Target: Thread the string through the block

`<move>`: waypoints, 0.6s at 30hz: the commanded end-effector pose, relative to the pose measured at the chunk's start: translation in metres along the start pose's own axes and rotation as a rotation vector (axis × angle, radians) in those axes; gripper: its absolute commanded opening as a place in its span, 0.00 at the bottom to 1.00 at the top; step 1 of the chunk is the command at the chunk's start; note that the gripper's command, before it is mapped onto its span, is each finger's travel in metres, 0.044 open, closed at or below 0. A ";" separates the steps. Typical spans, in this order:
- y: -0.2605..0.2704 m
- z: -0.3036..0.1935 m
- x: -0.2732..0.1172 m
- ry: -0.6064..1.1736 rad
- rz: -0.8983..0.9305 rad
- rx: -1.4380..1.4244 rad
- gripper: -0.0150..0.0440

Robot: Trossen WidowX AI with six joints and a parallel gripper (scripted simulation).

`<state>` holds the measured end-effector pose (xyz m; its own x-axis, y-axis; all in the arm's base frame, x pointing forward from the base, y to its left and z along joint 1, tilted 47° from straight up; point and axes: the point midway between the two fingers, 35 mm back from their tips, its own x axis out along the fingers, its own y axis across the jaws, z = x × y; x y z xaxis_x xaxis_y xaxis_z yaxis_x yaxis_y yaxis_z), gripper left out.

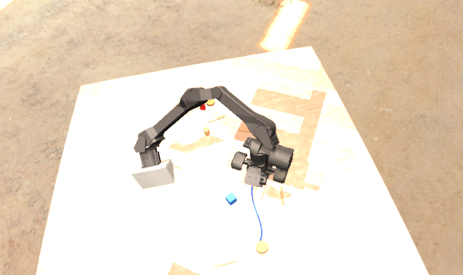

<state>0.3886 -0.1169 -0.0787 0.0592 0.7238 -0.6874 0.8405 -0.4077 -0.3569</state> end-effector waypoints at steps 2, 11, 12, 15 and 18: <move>0.004 0.003 0.002 -0.001 -0.003 0.173 0.25; 0.010 0.005 0.003 0.000 -0.003 0.488 0.25; 0.011 0.005 0.003 0.000 -0.003 0.517 0.25; 0.011 0.006 0.003 0.000 -0.003 0.540 0.25; 0.011 0.006 0.003 0.000 -0.003 0.540 0.25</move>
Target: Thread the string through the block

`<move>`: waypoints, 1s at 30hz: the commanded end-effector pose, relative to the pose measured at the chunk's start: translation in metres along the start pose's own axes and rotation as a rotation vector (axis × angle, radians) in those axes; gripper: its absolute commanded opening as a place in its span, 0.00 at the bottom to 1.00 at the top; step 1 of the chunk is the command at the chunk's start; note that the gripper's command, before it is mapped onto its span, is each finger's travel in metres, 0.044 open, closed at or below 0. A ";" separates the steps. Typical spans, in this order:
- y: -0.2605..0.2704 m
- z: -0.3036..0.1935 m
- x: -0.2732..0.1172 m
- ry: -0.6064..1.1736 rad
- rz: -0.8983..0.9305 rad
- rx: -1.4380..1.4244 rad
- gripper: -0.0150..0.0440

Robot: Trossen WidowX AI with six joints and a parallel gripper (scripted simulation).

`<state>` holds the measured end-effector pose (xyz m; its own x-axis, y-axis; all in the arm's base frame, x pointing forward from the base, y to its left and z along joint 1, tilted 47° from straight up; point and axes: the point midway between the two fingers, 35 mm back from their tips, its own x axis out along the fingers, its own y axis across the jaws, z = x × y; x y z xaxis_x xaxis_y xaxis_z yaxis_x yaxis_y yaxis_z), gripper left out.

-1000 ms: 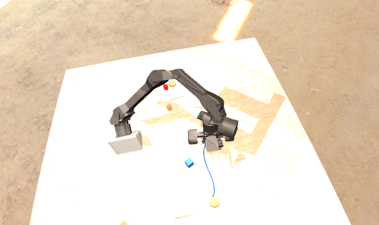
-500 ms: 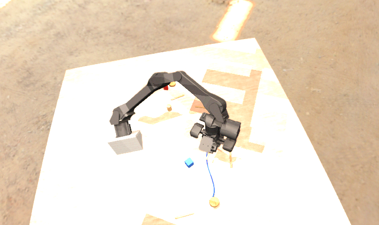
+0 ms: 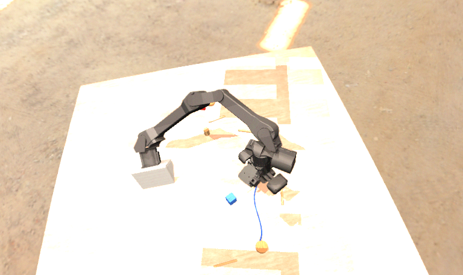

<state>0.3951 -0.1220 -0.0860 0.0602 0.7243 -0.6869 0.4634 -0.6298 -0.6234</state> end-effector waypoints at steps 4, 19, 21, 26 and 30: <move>0.002 -0.002 0.001 -0.001 -0.001 0.020 0.25; 0.005 -0.022 0.001 0.001 0.002 0.014 0.25; 0.005 -0.025 0.001 0.002 0.002 0.014 0.25; 0.005 -0.031 0.001 0.003 0.002 0.014 0.25; 0.005 -0.037 0.001 0.003 0.002 0.014 0.25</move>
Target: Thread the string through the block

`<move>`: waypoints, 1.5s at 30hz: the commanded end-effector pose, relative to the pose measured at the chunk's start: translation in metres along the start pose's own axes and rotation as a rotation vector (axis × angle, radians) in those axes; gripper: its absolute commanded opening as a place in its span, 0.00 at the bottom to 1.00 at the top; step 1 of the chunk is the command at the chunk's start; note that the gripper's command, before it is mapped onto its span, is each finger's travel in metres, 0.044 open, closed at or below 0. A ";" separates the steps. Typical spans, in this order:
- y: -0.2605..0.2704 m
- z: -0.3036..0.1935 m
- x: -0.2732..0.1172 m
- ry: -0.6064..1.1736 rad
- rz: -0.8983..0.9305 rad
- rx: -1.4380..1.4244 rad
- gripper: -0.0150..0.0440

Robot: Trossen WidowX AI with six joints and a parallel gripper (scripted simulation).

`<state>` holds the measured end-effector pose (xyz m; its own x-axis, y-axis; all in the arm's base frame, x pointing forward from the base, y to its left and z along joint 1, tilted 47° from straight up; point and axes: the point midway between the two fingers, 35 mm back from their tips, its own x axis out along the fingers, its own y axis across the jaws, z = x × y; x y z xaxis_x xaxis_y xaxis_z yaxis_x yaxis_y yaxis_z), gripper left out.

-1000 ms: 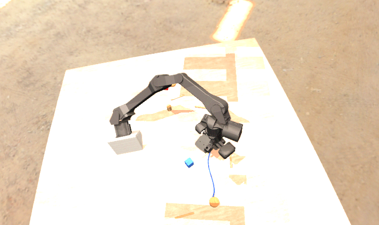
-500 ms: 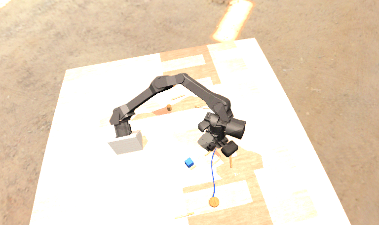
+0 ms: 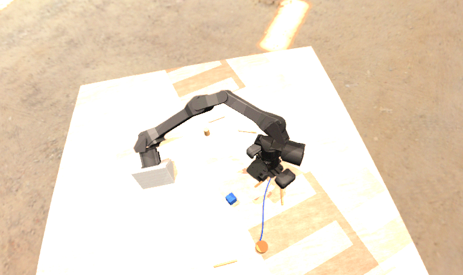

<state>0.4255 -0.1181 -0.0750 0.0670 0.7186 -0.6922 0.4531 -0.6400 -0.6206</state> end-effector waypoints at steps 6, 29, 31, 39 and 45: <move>0.000 -0.012 0.004 0.002 -0.007 0.002 0.25; -0.004 -0.036 0.006 0.006 -0.007 0.002 0.25; -0.004 -0.036 0.007 0.006 -0.008 0.002 0.25; -0.008 -0.034 0.014 0.007 -0.009 0.003 0.25; -0.012 -0.033 0.019 0.007 -0.010 0.004 0.25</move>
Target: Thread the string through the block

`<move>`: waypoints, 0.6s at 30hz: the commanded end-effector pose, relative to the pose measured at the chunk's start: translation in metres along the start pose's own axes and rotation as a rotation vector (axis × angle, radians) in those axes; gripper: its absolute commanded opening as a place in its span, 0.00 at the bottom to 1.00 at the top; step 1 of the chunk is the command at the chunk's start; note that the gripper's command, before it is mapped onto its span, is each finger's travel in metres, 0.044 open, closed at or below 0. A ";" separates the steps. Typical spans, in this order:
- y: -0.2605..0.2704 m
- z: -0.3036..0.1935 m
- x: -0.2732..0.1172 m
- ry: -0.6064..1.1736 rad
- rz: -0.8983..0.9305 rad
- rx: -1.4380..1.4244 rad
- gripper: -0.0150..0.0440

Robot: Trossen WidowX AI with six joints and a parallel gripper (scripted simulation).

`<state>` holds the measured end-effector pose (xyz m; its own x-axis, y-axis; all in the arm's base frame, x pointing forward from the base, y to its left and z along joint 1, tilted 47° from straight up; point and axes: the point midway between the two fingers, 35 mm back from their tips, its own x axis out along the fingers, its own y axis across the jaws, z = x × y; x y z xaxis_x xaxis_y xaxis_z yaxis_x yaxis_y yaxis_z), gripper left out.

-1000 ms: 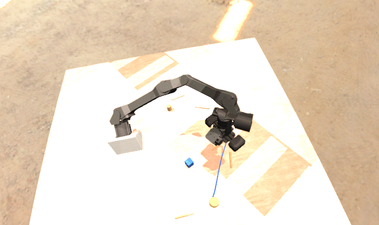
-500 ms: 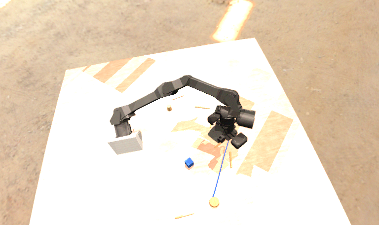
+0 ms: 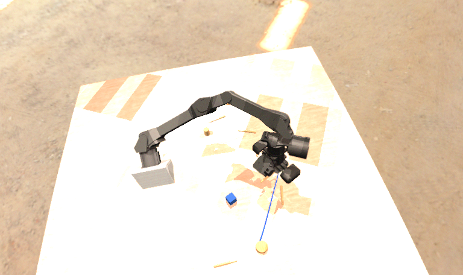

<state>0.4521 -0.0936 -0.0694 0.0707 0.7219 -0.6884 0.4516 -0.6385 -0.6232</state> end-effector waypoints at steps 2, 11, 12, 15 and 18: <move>-0.006 0.000 0.006 0.001 -0.007 0.002 0.25; -0.011 0.003 0.013 0.001 -0.009 0.004 0.25; -0.012 0.004 0.014 0.001 -0.009 0.004 0.25; -0.014 0.005 0.017 0.001 -0.010 0.004 0.25; -0.016 0.006 0.020 0.001 -0.010 0.005 0.25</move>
<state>0.4432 -0.0769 -0.0749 0.0710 0.7238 -0.6863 0.4504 -0.6372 -0.6254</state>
